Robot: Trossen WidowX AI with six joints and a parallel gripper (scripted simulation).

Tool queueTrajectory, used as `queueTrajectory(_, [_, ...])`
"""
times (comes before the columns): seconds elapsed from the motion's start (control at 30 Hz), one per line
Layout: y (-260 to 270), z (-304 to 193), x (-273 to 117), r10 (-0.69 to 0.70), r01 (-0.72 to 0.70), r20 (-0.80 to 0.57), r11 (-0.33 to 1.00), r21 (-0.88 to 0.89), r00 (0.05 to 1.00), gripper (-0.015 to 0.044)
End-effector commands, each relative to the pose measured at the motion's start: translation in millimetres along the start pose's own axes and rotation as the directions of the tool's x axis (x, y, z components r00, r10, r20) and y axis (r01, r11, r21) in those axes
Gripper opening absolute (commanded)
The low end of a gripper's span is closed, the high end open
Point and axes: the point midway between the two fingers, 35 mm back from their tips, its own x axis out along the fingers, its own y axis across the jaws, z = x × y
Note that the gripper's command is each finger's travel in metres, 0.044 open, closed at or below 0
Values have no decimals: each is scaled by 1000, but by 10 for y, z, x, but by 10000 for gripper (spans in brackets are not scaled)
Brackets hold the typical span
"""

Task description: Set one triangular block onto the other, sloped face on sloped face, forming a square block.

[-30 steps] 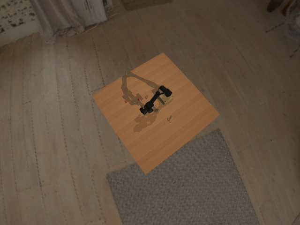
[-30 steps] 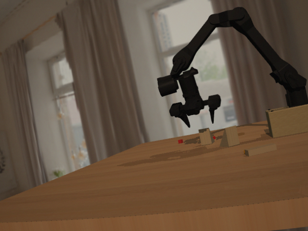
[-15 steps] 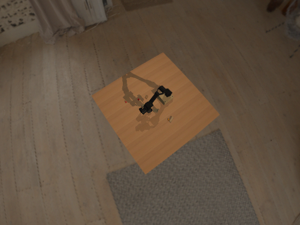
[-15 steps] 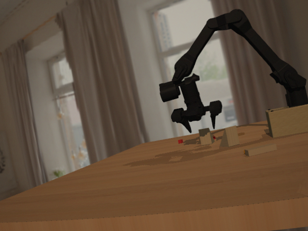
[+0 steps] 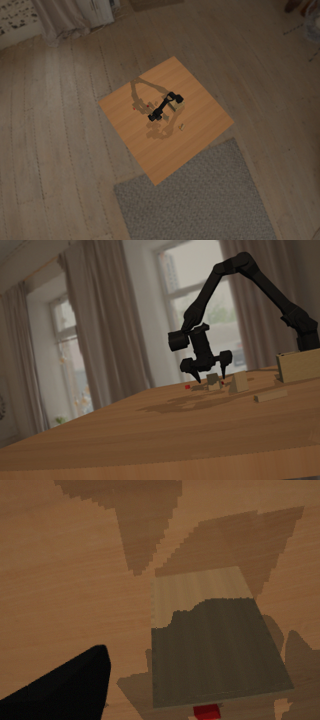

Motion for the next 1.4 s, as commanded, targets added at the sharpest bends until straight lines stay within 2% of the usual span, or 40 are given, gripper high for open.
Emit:
queueTrajectory(0.0, [24,-14,98,8,-8,-6,1000,-7,1000,440])
queueTrajectory(0.5, [45,-39,312,7,-7,-9,1000,-8,1000,440])
queueTrajectory(0.83, [45,-39,312,7,-7,-9,1000,-8,1000,177])
queueTrajectory(1.07, [45,-39,312,7,-7,-9,1000,-8,1000,131])
queueTrajectory(1.23, [43,-46,286,7,-7,-7,1000,-4,1000,0])
queueTrajectory(1.37, [43,-48,278,7,-7,-7,1000,-3,1000,0])
